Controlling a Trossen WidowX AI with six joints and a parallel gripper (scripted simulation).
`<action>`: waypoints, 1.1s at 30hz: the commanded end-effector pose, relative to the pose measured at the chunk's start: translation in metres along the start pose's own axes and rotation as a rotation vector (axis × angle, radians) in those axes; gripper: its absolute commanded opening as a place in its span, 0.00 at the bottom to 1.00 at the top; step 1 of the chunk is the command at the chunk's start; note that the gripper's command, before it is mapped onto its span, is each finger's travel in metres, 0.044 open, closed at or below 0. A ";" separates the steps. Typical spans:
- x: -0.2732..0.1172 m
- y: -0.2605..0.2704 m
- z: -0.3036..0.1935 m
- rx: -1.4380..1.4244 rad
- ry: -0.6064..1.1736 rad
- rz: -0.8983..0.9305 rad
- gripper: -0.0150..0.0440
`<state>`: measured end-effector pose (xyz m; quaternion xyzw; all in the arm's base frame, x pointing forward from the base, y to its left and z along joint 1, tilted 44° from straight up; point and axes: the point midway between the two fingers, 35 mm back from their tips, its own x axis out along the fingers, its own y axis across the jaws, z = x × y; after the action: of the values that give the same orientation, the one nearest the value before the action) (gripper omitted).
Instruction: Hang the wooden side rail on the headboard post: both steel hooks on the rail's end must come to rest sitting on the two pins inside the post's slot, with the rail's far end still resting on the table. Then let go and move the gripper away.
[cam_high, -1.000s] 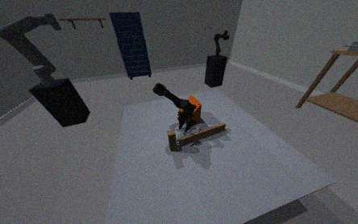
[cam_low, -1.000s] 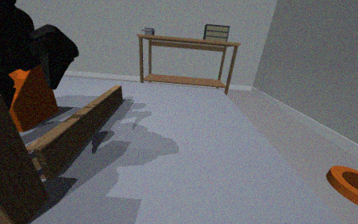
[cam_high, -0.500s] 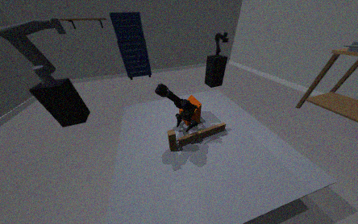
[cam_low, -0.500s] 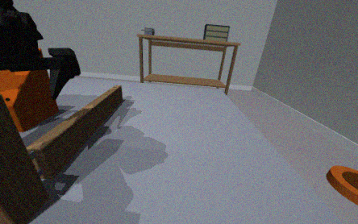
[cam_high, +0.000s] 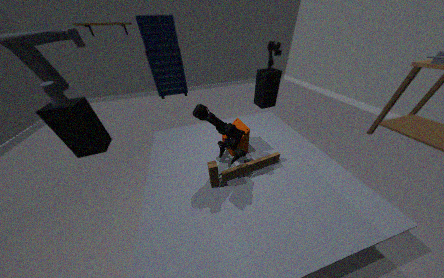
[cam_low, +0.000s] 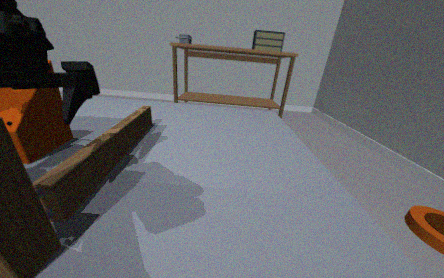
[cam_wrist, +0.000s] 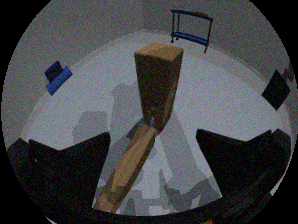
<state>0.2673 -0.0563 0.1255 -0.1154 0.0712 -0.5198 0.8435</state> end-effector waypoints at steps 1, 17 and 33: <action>0.000 -0.001 -0.001 -0.006 0.001 -0.005 1.00; 0.009 0.076 -0.001 -0.725 0.021 0.189 1.00; 0.009 0.114 -0.014 -1.601 0.117 0.523 1.00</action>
<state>0.3595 -0.0228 0.0860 -0.5610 0.4144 -0.2252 0.6803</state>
